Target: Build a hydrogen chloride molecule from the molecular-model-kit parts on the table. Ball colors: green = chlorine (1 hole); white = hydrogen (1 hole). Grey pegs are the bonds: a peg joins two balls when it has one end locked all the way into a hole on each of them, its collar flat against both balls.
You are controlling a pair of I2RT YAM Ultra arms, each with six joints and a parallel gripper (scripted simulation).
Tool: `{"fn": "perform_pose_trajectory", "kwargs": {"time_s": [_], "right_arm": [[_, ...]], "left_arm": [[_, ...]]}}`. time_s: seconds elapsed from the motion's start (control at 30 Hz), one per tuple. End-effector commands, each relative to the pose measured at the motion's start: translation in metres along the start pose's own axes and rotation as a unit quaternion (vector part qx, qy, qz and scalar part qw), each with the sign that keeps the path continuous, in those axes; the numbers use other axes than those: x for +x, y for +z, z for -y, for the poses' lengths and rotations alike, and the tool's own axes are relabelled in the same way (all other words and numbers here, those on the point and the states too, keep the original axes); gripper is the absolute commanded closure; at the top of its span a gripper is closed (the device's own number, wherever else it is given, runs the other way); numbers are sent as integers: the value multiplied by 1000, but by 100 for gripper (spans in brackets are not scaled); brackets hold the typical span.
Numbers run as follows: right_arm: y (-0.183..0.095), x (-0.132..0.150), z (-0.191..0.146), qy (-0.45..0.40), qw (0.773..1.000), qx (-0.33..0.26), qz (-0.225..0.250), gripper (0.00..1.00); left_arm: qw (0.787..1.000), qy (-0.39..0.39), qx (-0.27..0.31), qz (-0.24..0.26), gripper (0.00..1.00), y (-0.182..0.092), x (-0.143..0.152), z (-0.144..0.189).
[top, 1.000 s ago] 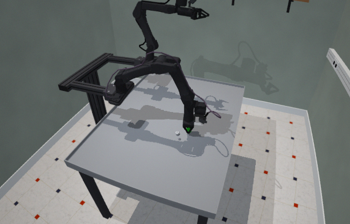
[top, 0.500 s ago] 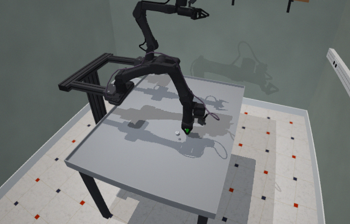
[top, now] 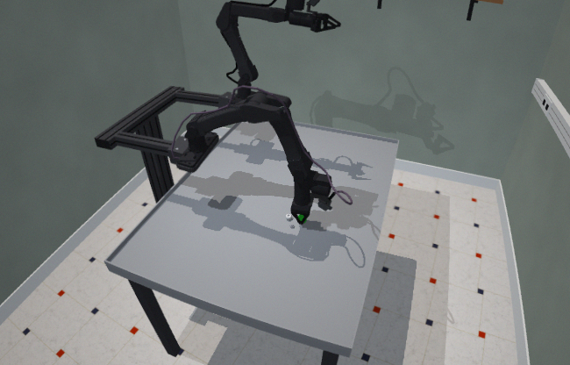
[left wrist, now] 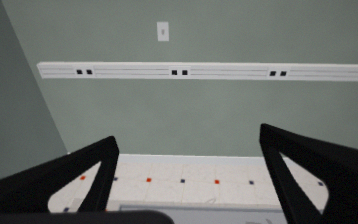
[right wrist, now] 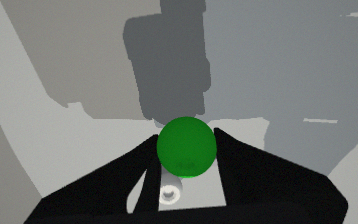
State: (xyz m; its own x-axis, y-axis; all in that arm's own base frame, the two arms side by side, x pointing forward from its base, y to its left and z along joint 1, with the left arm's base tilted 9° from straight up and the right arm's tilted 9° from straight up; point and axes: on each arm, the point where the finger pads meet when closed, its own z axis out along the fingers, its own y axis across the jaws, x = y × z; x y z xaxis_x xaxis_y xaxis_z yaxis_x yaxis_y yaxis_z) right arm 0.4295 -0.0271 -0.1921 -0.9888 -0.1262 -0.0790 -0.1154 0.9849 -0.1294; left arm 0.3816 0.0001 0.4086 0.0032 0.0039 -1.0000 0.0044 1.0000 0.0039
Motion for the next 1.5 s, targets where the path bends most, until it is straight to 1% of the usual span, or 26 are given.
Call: {"fn": "perform_pose_trajectory", "kwargs": {"time_s": [0.0, 0.17, 0.3, 0.4, 0.47, 0.67, 0.83, 0.93, 1.3, 1.4, 1.47], "right_arm": [[-12, -12, 10, 18, 1000, 1, 24, 100], [-15, -11, 19, 31, 999, 2, 27, 100], [-14, -11, 15, 27, 999, 0, 26, 100], [-11, -2, 25, 41, 999, -1, 17, 100], [-16, -10, 31, 46, 999, 4, 28, 100], [-14, 0, 38, 60, 998, 1, 20, 100], [-13, -2, 41, 64, 998, 1, 22, 100], [-12, 5, 46, 73, 997, -1, 18, 100], [-14, 13, 75, 115, 993, 1, 22, 100], [-15, 10, 76, 117, 993, 1, 25, 100], [-15, 17, 80, 125, 992, -1, 21, 100]], "left_arm": [[1000, 4, 9, 4, 0, -9, -6, 3], [1000, 4, 9, 4, 0, -9, -6, 3], [1000, 4, 9, 4, 0, -9, -6, 3], [1000, 4, 9, 4, 0, -9, -6, 3], [1000, 4, 9, 4, 0, -9, -6, 3], [1000, 4, 9, 4, 0, -9, -6, 3], [1000, 4, 9, 4, 0, -9, -6, 3], [1000, 4, 9, 4, 0, -9, -6, 3], [1000, 4, 9, 4, 0, -9, -6, 3], [1000, 4, 9, 4, 0, -9, -6, 3], [1000, 4, 9, 4, 0, -9, -6, 3]]}}
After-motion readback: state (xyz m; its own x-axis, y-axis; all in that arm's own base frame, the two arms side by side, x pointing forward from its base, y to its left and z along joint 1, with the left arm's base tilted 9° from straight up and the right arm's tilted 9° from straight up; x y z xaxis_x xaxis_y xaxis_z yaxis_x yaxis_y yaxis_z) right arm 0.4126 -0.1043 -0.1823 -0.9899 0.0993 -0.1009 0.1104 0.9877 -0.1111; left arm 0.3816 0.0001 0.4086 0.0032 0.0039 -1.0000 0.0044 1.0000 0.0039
